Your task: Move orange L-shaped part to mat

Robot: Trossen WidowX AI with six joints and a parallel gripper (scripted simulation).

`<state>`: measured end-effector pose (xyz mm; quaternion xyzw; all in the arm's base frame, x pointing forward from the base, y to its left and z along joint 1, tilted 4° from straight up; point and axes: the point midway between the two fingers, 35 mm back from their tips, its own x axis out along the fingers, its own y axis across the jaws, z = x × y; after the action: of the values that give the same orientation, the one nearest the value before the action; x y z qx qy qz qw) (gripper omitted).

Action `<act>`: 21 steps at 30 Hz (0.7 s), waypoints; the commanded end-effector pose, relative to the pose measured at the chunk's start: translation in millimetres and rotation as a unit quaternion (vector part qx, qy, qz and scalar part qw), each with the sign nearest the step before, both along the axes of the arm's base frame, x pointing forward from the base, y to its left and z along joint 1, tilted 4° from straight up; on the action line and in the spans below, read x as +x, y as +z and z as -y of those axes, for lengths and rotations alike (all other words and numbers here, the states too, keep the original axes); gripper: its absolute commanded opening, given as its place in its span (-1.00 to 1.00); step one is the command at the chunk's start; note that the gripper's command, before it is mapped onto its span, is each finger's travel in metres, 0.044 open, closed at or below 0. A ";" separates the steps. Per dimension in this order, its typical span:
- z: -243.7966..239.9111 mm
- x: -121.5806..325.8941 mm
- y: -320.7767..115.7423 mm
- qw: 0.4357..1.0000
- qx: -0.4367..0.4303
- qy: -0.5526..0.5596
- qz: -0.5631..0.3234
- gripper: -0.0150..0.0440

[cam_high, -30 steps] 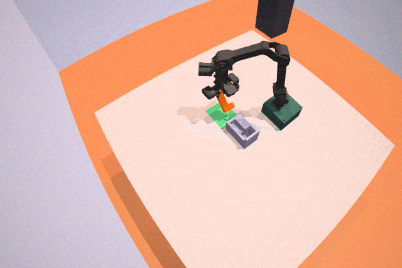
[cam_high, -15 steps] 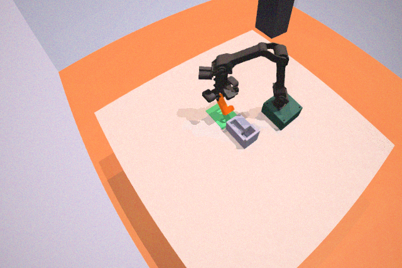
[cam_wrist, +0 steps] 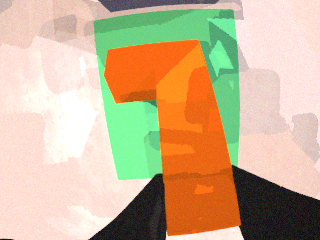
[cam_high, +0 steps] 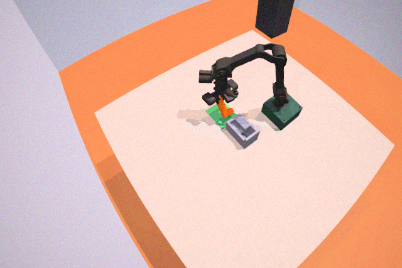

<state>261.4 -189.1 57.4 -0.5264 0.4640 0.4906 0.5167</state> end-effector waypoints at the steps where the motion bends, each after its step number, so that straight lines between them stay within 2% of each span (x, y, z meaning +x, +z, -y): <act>1: -2.3 -1.5 -10.1 1.000 0.006 -0.003 -0.005 -0.49; 21: -2.6 -1.2 -14.2 1.000 0.006 -0.003 -0.005 -0.49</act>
<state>260.5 -187.4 44.5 -0.5224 0.4645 0.4945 0.5165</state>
